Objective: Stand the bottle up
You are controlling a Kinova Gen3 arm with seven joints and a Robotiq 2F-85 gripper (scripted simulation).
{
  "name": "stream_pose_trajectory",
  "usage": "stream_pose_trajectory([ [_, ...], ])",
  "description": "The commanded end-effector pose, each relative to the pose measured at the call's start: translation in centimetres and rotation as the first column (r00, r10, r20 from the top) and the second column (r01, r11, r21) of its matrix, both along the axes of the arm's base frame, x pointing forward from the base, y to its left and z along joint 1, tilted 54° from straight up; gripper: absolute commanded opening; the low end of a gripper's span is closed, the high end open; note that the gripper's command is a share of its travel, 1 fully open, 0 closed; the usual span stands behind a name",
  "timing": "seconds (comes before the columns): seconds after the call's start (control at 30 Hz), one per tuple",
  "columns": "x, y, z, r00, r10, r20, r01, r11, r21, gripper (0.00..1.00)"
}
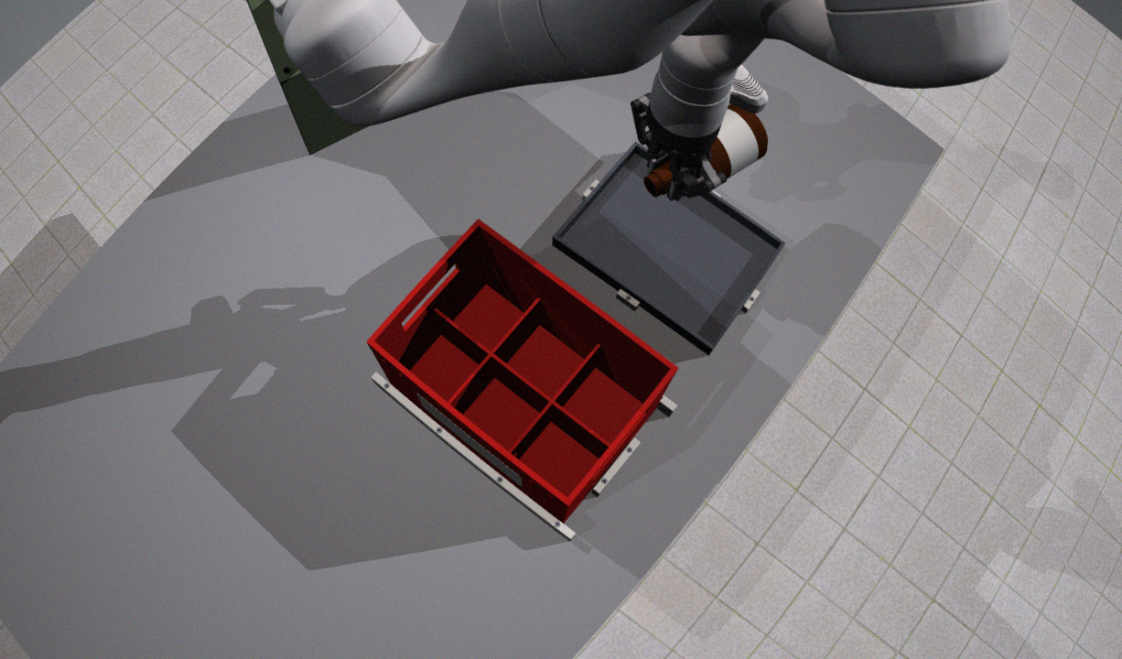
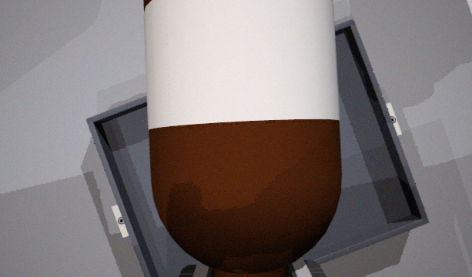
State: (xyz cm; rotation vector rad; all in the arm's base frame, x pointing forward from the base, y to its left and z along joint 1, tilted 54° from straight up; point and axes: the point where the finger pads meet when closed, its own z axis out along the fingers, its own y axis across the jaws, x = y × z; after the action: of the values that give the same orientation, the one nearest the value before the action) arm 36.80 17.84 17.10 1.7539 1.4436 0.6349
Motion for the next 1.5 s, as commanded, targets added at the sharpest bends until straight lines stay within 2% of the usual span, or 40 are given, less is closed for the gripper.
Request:
stream_pose_trajectory([
  [0.0,-0.02,0.05,0.01,1.000,0.001,0.000,-0.001,1.000,0.001,0.00],
  [0.57,-0.02,0.05,0.01,1.000,0.002,-0.001,-0.002,1.000,-0.001,0.00],
  [0.83,-0.02,0.05,0.01,1.000,0.026,-0.011,-0.026,0.999,-0.032,0.00],
  [1.23,-0.02,0.05,0.01,0.990,0.124,-0.064,-0.133,0.977,-0.164,0.00],
  [1.47,-0.02,0.05,0.01,0.987,0.144,-0.076,-0.156,0.969,-0.191,0.00],
])
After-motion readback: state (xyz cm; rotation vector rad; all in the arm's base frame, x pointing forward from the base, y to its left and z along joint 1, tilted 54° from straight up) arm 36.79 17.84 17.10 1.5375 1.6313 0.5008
